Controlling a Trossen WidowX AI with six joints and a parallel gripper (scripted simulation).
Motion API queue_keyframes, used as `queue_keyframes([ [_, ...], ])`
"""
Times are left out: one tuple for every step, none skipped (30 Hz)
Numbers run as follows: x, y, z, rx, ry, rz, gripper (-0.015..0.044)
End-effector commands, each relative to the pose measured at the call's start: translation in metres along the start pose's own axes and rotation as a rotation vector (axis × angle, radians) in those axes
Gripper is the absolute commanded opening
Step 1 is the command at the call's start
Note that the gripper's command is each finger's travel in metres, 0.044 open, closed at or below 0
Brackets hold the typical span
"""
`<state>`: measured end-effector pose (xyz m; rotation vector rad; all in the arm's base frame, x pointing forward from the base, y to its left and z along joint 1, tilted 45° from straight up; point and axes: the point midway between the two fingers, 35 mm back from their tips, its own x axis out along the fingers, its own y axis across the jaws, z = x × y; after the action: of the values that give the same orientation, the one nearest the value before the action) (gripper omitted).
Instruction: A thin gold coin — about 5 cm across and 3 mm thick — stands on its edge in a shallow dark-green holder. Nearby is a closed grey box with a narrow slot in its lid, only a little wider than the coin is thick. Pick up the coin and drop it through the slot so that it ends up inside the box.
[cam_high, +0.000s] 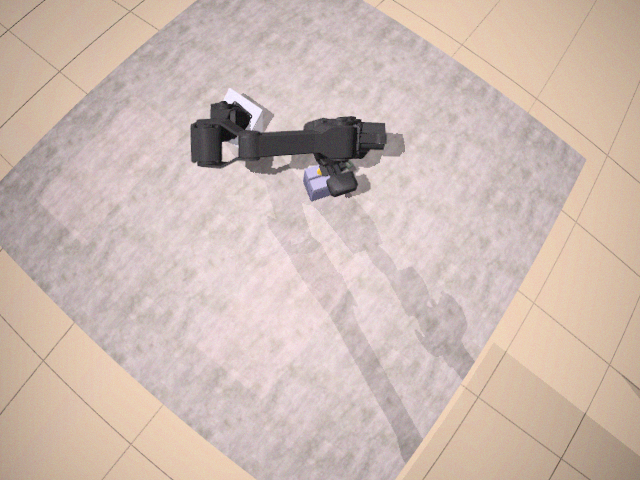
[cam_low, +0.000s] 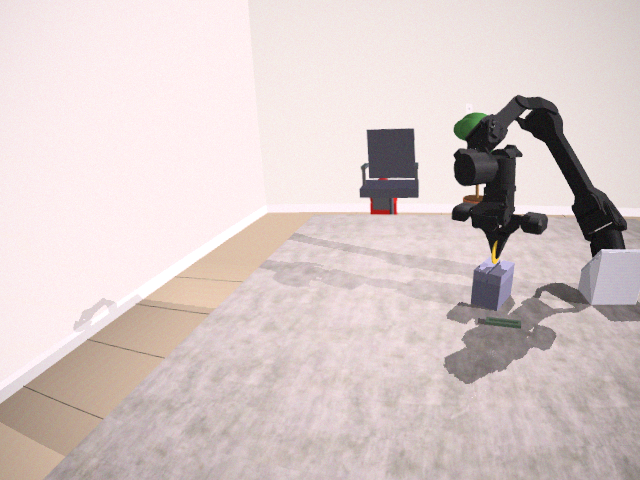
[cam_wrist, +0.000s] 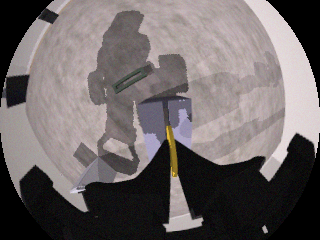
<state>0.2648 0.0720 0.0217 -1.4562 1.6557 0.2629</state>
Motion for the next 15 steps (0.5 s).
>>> queue_keyframes([
  [0.0029, 0.0004, -0.0007, -0.006, 0.005, -0.002, 0.0],
  [0.0034, 0.0004, -0.0007, -0.006, 0.005, -0.002, 0.0],
  [0.0038, 0.0004, -0.0008, -0.006, 0.005, -0.002, 0.0],
  [0.0042, 0.0005, -0.0009, -0.006, 0.005, -0.002, 0.0],
  [0.0046, 0.0005, -0.001, -0.006, 0.005, -0.002, 0.0],
  [0.005, 0.0006, -0.0011, -0.006, 0.005, -0.002, 0.0],
  [0.0054, 0.0006, -0.0011, -0.006, 0.005, -0.002, 0.0],
  [0.0058, 0.0007, -0.0012, -0.006, 0.005, -0.002, 0.0],
  [0.0062, 0.0007, -0.0013, -0.007, 0.005, -0.002, 0.0],
  [0.0066, 0.0008, -0.0013, -0.007, 0.005, -0.002, 0.0],
  [0.0041, -0.0001, -0.0001, 0.0, 0.0, 0.0, 0.0026],
  [0.0041, -0.0001, -0.0001, 0.0, 0.0, 0.0, 0.0053],
  [0.0041, -0.0001, -0.0001, 0.0, 0.0, 0.0, 0.0079],
  [0.0041, -0.0001, -0.0001, 0.0, 0.0, 0.0, 0.0105],
  [0.0041, -0.0001, -0.0001, 0.0, 0.0, 0.0, 0.0131],
])
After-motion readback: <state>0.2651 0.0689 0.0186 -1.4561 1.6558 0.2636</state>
